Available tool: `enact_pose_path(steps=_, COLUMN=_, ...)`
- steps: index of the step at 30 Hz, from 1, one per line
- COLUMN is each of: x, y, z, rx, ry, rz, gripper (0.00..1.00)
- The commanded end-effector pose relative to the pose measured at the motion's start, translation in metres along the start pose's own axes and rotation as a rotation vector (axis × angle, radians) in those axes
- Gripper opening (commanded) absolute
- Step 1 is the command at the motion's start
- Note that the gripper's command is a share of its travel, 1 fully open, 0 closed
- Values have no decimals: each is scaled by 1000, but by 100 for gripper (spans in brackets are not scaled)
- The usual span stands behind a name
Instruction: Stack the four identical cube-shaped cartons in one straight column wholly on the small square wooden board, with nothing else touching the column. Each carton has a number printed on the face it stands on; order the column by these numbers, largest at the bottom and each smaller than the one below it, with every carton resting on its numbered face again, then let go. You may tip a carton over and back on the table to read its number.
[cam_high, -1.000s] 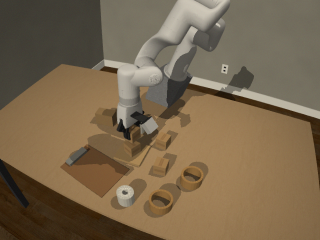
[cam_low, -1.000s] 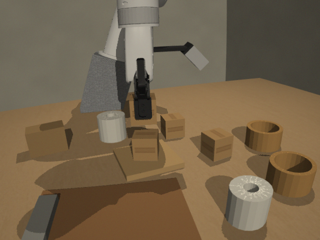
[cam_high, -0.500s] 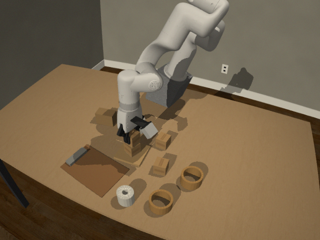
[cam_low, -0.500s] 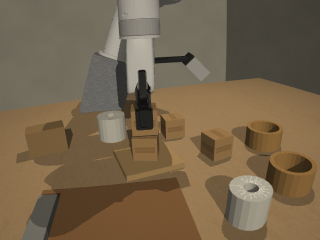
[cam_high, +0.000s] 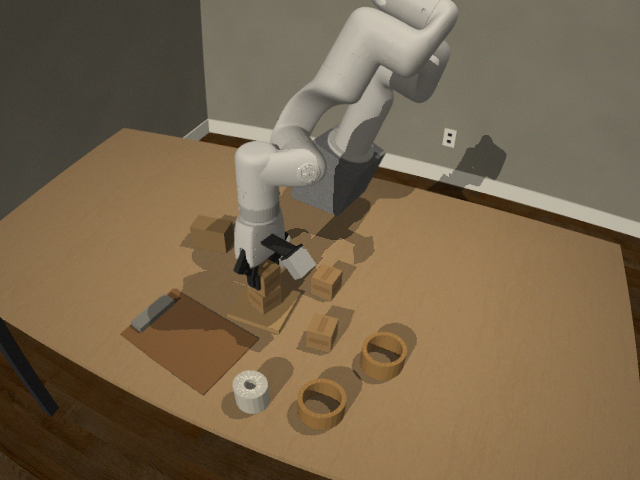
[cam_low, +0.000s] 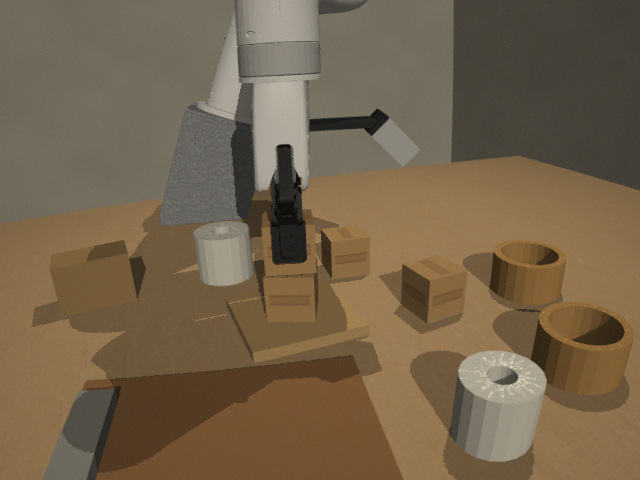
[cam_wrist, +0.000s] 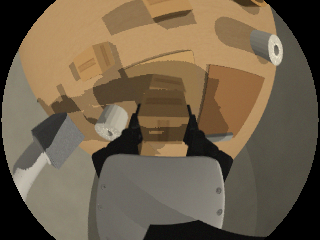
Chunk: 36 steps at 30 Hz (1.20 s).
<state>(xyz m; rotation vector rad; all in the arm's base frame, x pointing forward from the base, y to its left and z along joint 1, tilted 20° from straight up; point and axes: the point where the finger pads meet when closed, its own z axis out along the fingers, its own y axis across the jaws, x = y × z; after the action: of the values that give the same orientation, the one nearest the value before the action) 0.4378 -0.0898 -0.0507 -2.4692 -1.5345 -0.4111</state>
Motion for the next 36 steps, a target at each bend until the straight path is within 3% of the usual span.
enact_pose_path(steps=1, x=0, y=1, z=-1, rx=-3, ry=0, rz=0, gripper=100)
enact_pose_path(steps=33, x=0, y=1, z=-1, rx=-3, ry=0, rz=0, gripper=100)
enact_pose_path(steps=36, x=1, y=2, z=-14, rx=-4, ry=2, rz=-1, gripper=100)
